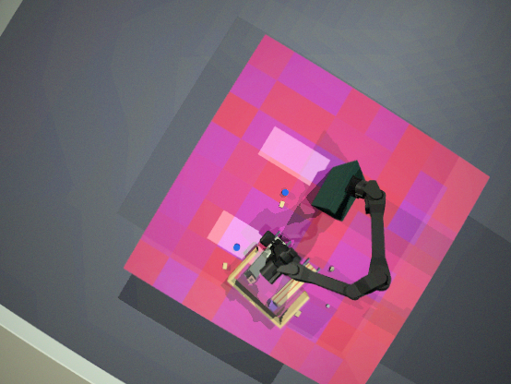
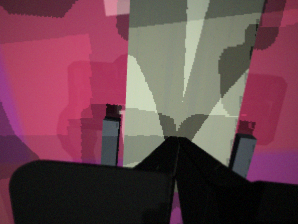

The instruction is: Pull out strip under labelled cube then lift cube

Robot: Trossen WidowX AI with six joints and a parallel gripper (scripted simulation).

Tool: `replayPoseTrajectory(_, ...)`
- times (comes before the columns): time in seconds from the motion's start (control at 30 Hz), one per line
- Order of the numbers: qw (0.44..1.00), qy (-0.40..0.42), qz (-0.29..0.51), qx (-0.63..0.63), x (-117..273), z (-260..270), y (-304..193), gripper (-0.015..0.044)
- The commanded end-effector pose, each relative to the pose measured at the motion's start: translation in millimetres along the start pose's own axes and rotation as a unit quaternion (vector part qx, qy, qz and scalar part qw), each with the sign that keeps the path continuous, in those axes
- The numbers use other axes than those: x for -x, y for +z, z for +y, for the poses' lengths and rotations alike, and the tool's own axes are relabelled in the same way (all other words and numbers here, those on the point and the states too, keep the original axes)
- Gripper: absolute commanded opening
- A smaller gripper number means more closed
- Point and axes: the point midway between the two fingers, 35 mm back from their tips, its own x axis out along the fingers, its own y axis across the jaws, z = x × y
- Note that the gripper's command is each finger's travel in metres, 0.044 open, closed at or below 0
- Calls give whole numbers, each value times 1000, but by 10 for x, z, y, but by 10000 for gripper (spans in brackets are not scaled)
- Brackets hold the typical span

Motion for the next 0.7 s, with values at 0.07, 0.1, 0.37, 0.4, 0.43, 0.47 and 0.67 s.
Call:
replayPoseTrajectory(0.07,1000,-1,11,-2,-58,18,-160,0)
replayPoseTrajectory(0.1,1000,-1,11,-2,-58,18,-175,0)
replayPoseTrajectory(0.37,1000,-1,11,-3,-57,21,-294,0)
replayPoseTrajectory(0.4,1000,-1,11,-3,-57,22,-310,0)
replayPoseTrajectory(0.43,1000,-1,11,-3,-57,22,-326,0)
replayPoseTrajectory(0.47,1000,-1,11,-3,-57,23,-341,0)
replayPoseTrajectory(0.67,1000,-1,12,-3,-56,25,-434,0)
